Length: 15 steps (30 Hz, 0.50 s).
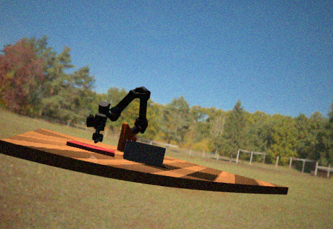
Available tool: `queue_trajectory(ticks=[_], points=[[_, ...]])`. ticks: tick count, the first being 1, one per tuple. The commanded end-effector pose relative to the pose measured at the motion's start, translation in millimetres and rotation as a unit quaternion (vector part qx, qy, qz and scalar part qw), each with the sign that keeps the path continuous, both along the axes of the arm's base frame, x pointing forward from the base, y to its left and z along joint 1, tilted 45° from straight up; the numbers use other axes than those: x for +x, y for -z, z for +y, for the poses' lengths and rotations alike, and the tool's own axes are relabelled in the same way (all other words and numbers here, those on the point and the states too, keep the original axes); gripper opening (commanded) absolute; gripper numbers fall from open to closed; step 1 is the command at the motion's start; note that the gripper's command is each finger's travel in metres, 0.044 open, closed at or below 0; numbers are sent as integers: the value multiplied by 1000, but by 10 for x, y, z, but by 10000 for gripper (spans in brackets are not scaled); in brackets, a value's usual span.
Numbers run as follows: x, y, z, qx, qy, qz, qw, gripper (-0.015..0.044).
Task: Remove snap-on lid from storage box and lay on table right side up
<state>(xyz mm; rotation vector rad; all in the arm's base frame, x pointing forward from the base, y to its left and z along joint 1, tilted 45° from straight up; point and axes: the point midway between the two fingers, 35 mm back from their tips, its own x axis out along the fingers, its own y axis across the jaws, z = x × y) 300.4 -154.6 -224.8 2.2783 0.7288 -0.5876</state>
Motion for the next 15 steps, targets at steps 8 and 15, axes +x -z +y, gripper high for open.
queue_trajectory(ticks=[8,15], points=[[-220,-34,37,1,-1,0,1000,440],[-360,-53,55,1,-1,1,1000,440]])
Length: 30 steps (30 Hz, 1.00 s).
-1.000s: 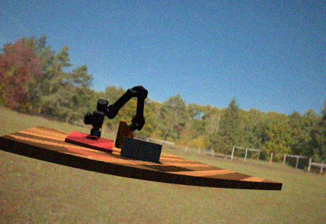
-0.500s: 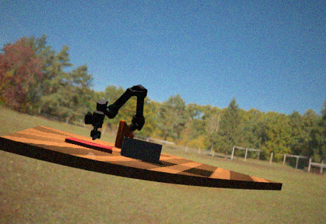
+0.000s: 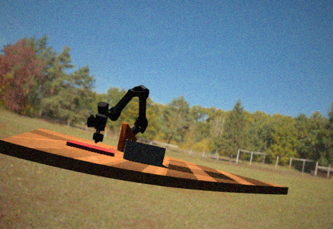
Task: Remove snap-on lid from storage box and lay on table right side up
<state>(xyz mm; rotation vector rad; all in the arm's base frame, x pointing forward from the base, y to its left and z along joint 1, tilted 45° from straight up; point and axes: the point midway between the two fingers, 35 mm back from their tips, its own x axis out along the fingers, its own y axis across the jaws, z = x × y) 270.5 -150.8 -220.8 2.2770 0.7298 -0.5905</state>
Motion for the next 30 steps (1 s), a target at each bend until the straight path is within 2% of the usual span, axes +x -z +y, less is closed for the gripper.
queue_trajectory(ticks=[1,30], points=[[-81,-15,20,1,-1,0,1000,440],[-319,-318,-232,0,-1,1,1000,440]])
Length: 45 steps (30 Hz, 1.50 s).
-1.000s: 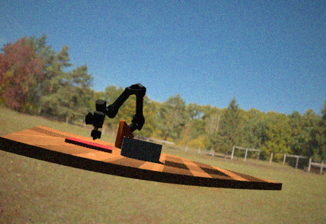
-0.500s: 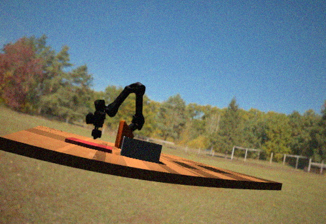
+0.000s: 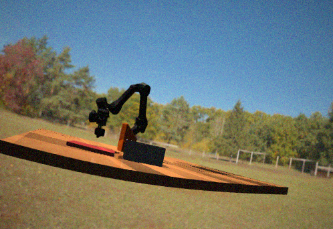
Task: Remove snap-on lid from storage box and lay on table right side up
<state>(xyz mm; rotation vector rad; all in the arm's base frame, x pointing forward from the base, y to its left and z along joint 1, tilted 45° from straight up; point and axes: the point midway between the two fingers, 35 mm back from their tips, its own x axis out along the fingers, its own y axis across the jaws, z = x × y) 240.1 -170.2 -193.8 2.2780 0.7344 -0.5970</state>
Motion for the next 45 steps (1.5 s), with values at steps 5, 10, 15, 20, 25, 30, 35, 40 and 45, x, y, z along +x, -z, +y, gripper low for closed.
queue_trajectory(ticks=[5,10,15,20,25,30,35,40,45], points=[[-49,-120,-100,-1,-1,-2,1000,440],[-83,-192,-162,-1,-1,-2,1000,440],[-117,-264,-223,-2,-1,-2,1000,440],[-151,-336,-285,-2,-1,-1,1000,440],[-160,-338,-285,-2,-1,-1,1000,440],[-158,-329,-277,-2,-1,-1,1000,440],[-158,-329,-277,-2,-1,-1,1000,440],[-158,-329,-277,-2,-1,-1,1000,440],[-158,-329,-277,-2,-1,-1,1000,440]])
